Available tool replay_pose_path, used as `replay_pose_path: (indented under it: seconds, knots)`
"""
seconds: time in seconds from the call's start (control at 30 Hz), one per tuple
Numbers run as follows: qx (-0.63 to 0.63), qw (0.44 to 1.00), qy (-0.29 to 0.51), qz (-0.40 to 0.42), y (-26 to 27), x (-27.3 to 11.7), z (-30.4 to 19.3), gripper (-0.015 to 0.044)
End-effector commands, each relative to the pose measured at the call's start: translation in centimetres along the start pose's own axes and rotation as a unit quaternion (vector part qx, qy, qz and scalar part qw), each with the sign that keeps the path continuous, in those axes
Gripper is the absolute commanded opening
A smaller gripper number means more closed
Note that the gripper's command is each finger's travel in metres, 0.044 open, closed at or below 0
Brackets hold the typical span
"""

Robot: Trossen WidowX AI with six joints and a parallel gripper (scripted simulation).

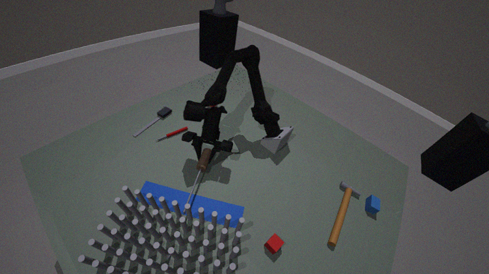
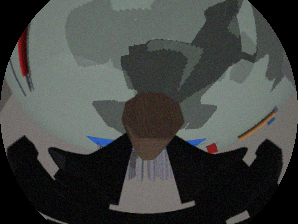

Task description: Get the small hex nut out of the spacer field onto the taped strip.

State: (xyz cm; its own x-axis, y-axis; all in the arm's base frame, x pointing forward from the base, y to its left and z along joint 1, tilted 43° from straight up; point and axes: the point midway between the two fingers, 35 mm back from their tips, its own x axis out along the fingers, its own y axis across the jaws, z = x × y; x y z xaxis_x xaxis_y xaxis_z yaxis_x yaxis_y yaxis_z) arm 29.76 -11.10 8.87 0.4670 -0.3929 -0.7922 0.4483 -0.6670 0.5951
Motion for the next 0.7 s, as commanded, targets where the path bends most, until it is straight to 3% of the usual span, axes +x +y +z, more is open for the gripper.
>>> replay_pose_path:
  seconds: [0.0, 0.67]
  knots:
    - [0.003, 1.0, 0.001, 0.001, 0.09, 0.22, -0.37, 0.0]
    - [0.003, 1.0, 0.002, 0.001, 0.17, 0.9, -1.31, 0.0]
